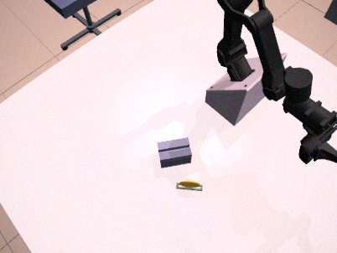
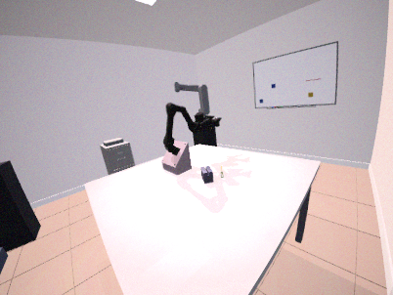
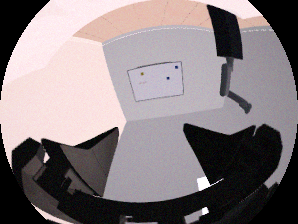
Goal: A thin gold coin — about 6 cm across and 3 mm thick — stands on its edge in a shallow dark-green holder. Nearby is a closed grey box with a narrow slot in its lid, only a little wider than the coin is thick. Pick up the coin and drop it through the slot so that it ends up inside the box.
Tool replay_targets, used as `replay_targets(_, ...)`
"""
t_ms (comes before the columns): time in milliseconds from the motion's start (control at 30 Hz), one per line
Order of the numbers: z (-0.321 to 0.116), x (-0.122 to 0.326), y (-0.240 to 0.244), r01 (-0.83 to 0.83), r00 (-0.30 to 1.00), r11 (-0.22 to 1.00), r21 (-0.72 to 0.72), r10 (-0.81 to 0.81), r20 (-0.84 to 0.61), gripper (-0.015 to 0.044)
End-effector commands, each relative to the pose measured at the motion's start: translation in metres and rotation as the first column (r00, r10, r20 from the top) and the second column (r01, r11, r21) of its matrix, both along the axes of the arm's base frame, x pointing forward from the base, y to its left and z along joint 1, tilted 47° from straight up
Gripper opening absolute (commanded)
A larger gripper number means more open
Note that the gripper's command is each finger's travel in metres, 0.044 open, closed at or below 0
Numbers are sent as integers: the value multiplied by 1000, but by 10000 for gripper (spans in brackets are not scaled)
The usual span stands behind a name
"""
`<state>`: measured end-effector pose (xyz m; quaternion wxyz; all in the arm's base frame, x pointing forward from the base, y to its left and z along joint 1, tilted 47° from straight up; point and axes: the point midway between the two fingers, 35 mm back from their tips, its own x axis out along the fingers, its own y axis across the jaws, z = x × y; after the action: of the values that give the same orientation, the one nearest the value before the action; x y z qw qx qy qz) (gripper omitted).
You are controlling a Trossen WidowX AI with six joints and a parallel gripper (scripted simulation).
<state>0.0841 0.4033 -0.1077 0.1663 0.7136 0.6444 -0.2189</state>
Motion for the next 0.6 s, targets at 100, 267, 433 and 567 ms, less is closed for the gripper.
replay_targets(100, -22, 37, -5, 49, 993, 988, -144, -33, 114, 295)
replay_targets(267, -54, 105, -32, 125, 957, 885, -448, 11, 289, 164)
replay_targets(433, -68, 163, -81, 139, 926, 656, -741, 179, 332, 161)
replay_targets(567, -64, 193, -119, 99, 914, 450, -887, 312, 260, 161)
